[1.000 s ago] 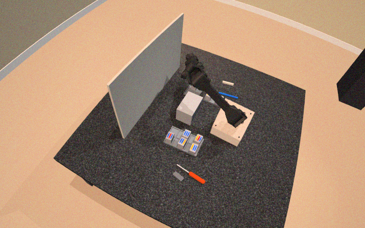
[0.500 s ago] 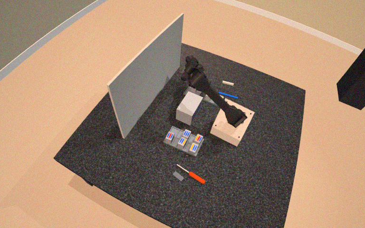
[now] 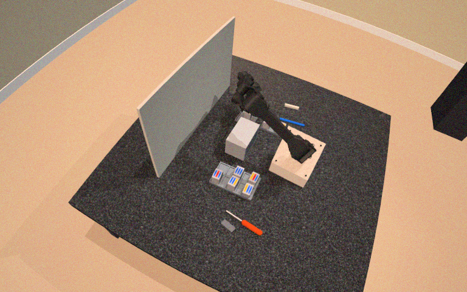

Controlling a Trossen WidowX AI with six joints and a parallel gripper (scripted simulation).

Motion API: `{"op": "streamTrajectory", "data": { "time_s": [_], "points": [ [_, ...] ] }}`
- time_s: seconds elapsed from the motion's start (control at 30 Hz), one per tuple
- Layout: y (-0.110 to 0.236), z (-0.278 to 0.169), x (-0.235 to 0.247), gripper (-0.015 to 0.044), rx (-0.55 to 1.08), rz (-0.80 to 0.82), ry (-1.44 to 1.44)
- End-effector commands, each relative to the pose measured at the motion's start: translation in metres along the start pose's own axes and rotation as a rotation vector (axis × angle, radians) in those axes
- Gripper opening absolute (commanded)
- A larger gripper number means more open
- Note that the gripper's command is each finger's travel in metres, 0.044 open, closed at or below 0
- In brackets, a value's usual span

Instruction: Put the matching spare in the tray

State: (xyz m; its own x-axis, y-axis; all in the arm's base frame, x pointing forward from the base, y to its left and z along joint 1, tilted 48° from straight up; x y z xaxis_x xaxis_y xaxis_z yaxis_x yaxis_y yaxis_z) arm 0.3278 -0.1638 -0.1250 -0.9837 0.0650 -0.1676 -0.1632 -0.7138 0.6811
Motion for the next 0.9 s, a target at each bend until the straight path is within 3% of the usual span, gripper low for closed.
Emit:
{"op": "streamTrajectory", "data": {
  "time_s": [0.0, 0.07, 0.27, 0.87],
  "points": [
    [0.0, 0.0, 0.0, 0.044, 0.0, -0.001, 0.001],
    [0.012, -0.001, -0.001, 0.044, 0.002, 0.0, 0.0],
    [0.105, -0.001, 0.001, 0.044, 0.001, 0.001, -0.008],
    [0.108, -0.003, 0.001, 0.044, 0.009, -0.019, -0.015]
  ]
}}
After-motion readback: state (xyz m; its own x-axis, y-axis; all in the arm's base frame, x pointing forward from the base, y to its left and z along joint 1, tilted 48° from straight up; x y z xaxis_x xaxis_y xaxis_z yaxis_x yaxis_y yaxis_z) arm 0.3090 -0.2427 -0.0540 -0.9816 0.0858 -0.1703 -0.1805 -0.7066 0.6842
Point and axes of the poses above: the point midway between the two fingers, 35 mm back from their tips, its own y axis back along the fingers, its own x axis across the jaws, z = x × y, the point moved 8 cm from there along y, back along the fingers, and after that the axes turned 5 degrees about y, right-handed, at the moved point
